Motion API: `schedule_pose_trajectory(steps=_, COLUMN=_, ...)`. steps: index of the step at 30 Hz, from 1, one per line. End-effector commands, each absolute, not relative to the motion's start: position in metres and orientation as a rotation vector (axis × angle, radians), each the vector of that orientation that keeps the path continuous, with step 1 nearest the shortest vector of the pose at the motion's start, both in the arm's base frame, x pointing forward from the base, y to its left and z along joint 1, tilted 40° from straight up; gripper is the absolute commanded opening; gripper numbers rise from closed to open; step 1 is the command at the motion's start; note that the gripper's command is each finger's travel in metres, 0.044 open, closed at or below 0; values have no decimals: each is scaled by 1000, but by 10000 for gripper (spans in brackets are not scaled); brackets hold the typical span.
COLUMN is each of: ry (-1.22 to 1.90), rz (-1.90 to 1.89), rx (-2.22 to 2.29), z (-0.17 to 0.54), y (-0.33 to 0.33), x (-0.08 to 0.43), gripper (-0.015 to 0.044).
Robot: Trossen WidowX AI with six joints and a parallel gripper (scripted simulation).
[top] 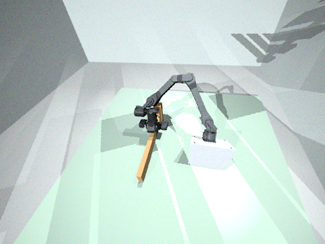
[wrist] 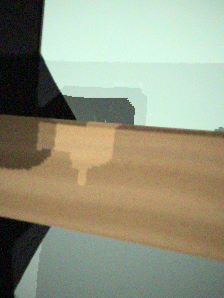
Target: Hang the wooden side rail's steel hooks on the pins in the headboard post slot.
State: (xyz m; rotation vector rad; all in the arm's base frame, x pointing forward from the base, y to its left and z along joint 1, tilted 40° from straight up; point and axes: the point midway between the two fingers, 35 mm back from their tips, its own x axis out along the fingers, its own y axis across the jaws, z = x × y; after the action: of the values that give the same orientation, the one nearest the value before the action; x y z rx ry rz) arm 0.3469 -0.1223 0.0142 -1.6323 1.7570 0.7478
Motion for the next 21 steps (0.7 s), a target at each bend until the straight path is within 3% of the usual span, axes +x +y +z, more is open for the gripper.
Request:
schedule_pose_trajectory(steps=1, ry=1744, rz=744, rx=-1645, z=18, y=-120, x=350, gripper=0)
schedule_pose_trajectory(steps=21, ry=1745, rz=744, rx=-1645, z=20, y=-122, x=349, gripper=0)
